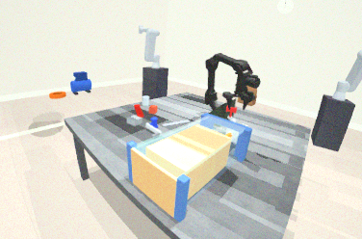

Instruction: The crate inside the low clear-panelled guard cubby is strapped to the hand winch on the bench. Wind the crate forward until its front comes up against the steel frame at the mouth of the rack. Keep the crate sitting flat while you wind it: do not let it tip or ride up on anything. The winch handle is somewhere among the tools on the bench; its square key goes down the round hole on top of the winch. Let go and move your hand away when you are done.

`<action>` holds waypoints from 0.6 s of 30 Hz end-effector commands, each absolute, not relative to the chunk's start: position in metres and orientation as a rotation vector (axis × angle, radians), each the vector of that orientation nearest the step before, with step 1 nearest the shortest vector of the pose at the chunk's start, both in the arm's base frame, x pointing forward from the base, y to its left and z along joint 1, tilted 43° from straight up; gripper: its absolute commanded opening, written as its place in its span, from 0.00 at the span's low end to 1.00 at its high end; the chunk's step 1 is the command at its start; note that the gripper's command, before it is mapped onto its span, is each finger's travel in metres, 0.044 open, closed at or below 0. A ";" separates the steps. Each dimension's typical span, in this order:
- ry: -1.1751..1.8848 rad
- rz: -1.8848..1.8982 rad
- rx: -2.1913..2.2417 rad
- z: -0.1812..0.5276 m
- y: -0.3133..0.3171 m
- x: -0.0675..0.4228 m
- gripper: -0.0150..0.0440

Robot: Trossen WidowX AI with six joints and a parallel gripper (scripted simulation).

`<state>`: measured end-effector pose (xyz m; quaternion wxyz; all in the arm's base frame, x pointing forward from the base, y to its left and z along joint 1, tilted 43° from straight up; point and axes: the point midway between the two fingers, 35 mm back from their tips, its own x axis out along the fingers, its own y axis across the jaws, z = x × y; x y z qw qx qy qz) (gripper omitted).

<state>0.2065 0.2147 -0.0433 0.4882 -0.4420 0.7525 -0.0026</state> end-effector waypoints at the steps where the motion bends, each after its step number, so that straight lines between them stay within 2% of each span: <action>1: 1.795 0.015 -1.065 -0.003 0.243 0.206 1.00; 8: 1.787 0.023 -1.065 -0.006 0.242 0.207 1.00; 18: 1.787 0.023 -1.065 -0.006 0.242 0.207 0.56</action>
